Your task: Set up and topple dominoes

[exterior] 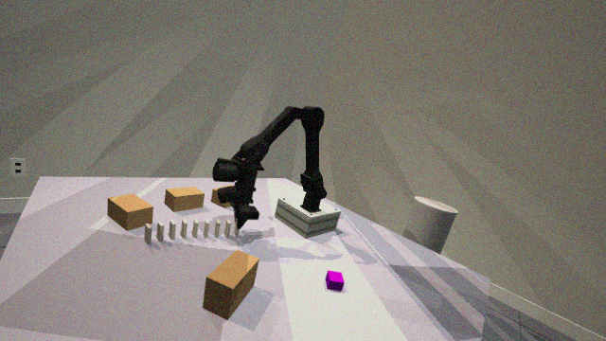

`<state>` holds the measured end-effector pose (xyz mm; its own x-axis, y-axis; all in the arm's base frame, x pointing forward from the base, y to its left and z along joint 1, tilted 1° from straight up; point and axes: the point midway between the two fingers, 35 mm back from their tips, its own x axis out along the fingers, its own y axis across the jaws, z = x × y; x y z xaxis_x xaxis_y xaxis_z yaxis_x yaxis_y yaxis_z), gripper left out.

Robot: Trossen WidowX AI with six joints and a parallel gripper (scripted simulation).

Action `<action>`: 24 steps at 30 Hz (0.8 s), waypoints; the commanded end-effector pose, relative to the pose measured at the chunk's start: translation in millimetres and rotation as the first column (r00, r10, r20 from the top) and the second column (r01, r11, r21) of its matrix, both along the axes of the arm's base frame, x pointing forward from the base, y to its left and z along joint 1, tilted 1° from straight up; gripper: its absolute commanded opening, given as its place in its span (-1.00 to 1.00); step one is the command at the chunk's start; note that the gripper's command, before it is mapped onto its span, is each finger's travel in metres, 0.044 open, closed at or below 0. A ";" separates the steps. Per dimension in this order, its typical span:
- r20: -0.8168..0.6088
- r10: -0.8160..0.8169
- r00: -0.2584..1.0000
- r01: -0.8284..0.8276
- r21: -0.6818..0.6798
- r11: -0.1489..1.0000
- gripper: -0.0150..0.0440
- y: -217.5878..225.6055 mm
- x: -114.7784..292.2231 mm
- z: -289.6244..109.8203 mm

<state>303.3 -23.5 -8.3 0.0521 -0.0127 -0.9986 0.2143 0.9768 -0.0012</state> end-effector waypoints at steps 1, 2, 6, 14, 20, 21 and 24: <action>-0.002 0.004 1.000 -0.004 0.002 1.000 -0.13 0.3 -0.9 -1.5; -0.002 0.004 1.000 -0.004 0.002 1.000 -0.13 0.3 -0.9 -1.5; -0.002 0.004 1.000 -0.004 0.002 1.000 0.23 0.3 -0.9 -1.5; -0.002 0.004 1.000 -0.004 0.002 1.000 0.94 0.3 -0.9 -1.5; -0.001 0.003 1.000 -0.003 0.002 1.000 1.00 0.2 3.3 24.8; -0.001 0.003 1.000 -0.003 0.002 1.000 1.00 0.2 4.5 43.1; -0.001 0.001 1.000 -0.001 0.001 1.000 1.00 0.8 0.3 98.6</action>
<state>300.9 -23.1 34.1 0.0142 -0.0098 -0.9999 0.2133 0.9770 -0.0066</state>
